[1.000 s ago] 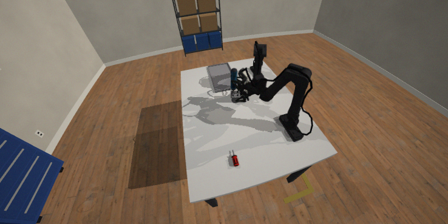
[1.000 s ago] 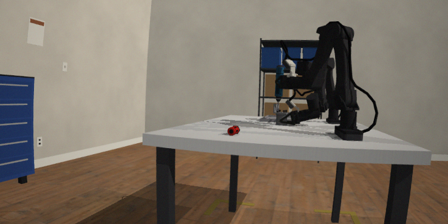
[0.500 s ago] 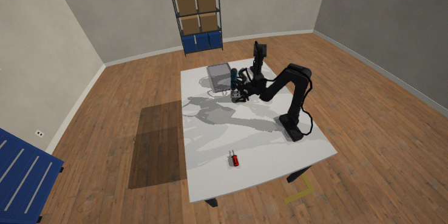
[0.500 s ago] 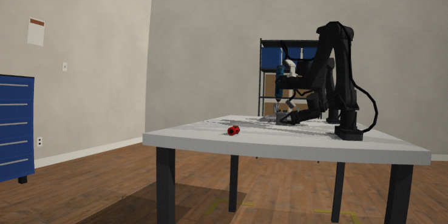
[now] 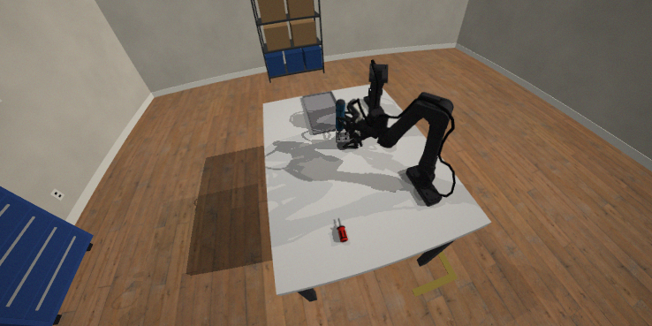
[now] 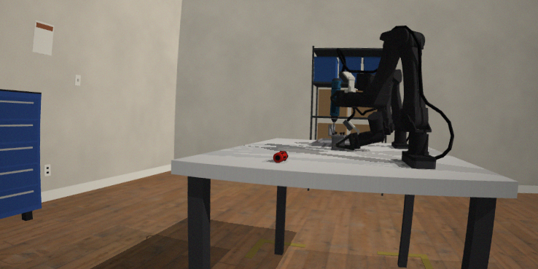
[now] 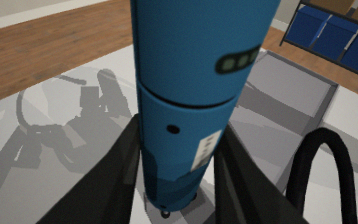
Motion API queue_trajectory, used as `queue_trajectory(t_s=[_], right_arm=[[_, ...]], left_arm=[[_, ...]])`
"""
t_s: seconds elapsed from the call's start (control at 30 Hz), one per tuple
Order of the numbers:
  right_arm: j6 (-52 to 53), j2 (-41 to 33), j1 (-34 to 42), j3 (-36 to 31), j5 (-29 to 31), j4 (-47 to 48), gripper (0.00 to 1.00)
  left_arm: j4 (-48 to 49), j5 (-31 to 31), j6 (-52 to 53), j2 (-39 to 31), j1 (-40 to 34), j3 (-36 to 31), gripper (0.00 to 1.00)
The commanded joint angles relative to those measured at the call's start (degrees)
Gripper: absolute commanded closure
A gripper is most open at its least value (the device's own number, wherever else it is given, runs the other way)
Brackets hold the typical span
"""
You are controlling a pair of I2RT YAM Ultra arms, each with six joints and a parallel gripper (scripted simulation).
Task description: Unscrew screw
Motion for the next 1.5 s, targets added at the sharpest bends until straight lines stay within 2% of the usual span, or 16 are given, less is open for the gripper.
queue_trajectory(t_s=[0.0, 1.47], right_arm=[[0.06, -0.45, -0.01, 0.13, 0.29, 0.06, 0.41], [0.06, -0.45, -0.01, 0.13, 0.29, 0.06, 0.41]], left_arm=[[2.01, 0.47, -0.13, 0.44, 0.59, -0.95, 0.58], [2.38, 0.47, -0.14, 0.66, 0.62, -0.94, 0.58]])
